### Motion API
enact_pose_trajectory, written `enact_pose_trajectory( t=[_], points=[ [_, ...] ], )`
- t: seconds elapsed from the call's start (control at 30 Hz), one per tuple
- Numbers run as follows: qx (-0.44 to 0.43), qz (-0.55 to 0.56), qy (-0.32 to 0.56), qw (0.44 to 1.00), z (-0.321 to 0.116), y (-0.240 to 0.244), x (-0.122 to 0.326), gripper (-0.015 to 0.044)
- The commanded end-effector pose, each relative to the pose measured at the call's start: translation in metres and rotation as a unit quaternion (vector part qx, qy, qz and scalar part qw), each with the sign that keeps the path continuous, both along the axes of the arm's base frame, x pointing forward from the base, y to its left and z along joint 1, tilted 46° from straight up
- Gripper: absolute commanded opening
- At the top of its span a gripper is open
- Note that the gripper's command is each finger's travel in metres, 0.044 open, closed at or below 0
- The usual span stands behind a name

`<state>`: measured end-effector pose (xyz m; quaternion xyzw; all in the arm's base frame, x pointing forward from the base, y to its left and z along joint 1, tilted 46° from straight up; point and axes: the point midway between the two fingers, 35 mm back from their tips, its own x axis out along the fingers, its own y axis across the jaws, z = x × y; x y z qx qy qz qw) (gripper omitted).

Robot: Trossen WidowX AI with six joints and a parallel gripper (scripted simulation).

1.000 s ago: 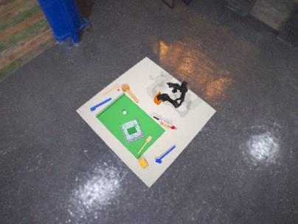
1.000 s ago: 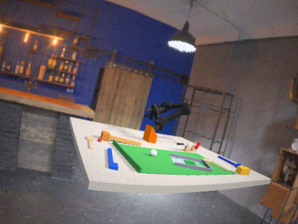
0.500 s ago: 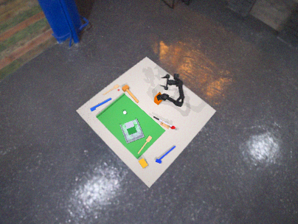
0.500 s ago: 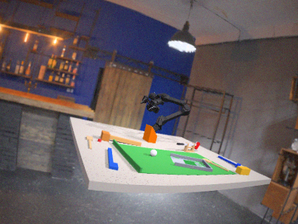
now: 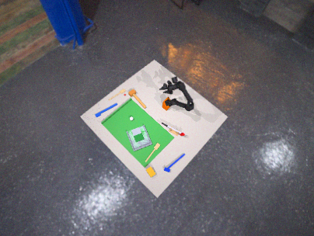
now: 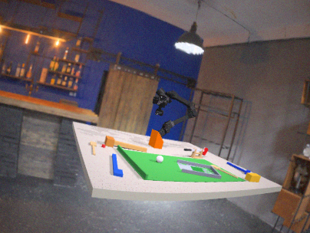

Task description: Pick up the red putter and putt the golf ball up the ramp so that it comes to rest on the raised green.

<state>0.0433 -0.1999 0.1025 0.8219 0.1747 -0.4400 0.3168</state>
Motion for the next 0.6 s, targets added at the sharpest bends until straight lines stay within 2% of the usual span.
enact_pose_trajectory(
  t=[0.0, 0.23, 0.37, 0.57],
  points=[
    [-0.068, 0.209, -0.036, 0.975, 0.003, 0.010, 0.045, 0.0440],
    [-0.150, 0.435, -0.094, 0.883, 0.006, 0.033, 0.089, 0.0440],
    [-0.218, 0.614, -0.165, 0.741, 0.007, 0.064, 0.125, 0.0440],
    [-0.299, 0.784, -0.286, 0.462, 0.009, 0.122, 0.165, 0.0440]
  ],
)
